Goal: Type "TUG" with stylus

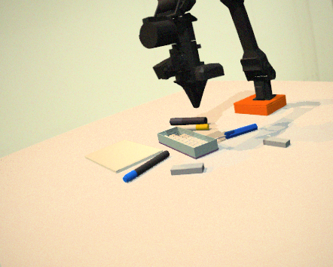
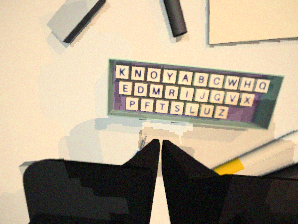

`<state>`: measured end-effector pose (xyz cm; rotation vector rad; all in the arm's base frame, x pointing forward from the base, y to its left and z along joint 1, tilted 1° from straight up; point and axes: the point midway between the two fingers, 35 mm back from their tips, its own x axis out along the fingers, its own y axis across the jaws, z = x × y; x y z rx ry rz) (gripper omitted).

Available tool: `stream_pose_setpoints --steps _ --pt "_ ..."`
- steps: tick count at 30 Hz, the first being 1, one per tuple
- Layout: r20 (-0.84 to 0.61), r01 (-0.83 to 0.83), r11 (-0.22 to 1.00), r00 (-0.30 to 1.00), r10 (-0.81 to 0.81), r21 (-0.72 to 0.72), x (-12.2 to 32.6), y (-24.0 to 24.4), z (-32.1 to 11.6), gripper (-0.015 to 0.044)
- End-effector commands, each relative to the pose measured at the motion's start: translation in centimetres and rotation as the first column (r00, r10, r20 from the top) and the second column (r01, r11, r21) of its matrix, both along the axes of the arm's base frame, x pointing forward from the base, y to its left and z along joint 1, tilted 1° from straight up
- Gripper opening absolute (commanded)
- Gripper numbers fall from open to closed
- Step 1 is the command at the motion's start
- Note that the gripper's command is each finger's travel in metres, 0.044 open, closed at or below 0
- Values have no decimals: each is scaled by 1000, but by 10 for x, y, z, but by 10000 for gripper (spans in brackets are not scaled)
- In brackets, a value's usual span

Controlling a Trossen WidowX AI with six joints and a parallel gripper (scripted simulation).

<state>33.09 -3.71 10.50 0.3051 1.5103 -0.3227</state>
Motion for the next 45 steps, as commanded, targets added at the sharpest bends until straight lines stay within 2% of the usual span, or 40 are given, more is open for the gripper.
stream_pose_setpoints --steps 1,6,12,19,26,45 --pt "0 0 1000 1000 0 0 0 0 0 0" --pt "0 0 1000 1000 0 0 0 0 0 0" --pt "47 24 998 999 -21 -62 -12 14 -4 150" --pt "236 122 976 969 -78 -179 -49 46 -19 150" --pt "443 232 955 887 -130 -185 -84 62 -38 150" --pt "448 235 955 884 -131 -184 -85 62 -50 150"
